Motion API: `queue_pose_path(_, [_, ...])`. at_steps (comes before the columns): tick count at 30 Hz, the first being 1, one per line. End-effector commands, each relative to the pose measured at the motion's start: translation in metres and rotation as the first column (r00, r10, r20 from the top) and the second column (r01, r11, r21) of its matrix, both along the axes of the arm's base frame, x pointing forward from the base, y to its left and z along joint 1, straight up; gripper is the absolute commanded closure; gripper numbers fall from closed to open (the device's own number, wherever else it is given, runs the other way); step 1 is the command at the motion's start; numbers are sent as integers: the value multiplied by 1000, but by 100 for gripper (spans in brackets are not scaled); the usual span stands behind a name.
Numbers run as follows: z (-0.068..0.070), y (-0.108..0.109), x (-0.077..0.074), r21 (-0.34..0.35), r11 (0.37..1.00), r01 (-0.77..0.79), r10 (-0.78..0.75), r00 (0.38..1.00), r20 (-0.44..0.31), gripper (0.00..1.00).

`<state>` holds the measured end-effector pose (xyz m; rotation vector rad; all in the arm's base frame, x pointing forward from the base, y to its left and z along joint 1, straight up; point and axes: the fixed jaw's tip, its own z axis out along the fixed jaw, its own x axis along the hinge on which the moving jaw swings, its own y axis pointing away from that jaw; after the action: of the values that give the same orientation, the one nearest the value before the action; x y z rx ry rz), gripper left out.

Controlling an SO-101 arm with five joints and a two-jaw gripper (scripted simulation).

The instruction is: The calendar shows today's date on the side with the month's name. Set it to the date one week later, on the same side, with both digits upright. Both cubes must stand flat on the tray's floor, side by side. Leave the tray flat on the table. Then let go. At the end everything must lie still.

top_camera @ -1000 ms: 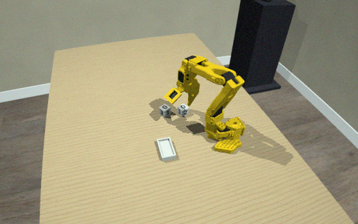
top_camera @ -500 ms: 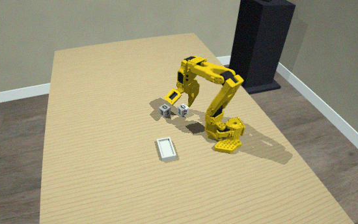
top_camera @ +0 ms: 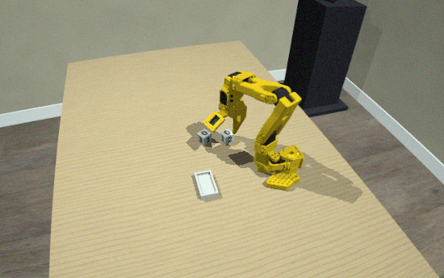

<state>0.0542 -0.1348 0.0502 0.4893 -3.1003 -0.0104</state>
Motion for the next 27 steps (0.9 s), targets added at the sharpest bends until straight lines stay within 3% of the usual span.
queue_pose_path(1, [-1,-3,0,-20,1000,0,1,1000,9,65])
queue_pose_path(17, [-24,-4,0,-20,1000,0,1,1000,9,65])
queue_pose_path(27, [-31,-3,0,-20,1000,0,1,1000,9,65])
